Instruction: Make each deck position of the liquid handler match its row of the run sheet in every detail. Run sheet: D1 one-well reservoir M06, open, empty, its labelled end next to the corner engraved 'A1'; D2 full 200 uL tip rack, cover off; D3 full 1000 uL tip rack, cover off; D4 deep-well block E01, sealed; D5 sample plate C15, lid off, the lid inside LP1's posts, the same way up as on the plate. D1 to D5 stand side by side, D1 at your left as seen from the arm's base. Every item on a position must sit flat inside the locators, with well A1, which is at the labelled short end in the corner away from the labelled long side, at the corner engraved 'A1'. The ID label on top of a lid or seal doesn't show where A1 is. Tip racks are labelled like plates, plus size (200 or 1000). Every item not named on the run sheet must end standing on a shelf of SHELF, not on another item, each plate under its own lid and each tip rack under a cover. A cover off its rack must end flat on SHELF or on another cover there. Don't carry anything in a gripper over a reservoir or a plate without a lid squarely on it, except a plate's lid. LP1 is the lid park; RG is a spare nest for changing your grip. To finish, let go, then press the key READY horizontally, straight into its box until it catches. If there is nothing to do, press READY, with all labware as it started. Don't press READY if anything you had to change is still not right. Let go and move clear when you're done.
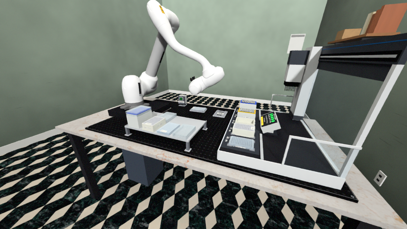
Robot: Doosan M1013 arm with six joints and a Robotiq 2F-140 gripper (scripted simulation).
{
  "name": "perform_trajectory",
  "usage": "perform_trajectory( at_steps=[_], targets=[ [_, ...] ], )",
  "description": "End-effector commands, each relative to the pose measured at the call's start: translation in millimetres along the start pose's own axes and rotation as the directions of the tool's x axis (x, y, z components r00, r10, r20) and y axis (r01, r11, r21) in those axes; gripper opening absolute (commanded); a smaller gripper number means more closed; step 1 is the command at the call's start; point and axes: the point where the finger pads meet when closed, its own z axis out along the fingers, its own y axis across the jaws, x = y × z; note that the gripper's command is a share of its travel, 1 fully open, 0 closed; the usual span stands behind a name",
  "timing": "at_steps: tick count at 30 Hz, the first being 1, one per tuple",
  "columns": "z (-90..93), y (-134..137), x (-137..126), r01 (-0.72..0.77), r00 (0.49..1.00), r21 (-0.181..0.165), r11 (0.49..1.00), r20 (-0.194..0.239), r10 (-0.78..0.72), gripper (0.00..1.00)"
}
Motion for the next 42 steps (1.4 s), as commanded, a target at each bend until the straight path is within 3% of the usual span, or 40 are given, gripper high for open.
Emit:
perform_trajectory(
  at_steps=[1,17,18,32,34,42],
  targets=[
    [0.0,0,1,0.001,1.000,0.000,1.000,0.000,-0.001,1.00],
    [0.0,0,1,0.001,1.000,0.000,1.000,0.000,-0.001,1.00],
    [-4.5,2,1,-0.011,1.000,-0.012,1.000,0.010,0.011,0.79],
    [-68.0,31,9,-0.161,0.973,-0.198,0.967,0.133,0.189,0.79],
    [-68.0,31,9,-0.161,0.973,-0.198,0.967,0.133,0.189,0.79],
    [-104.2,47,13,-0.230,0.937,-0.308,0.923,0.187,0.296,0.79]
  ],
)
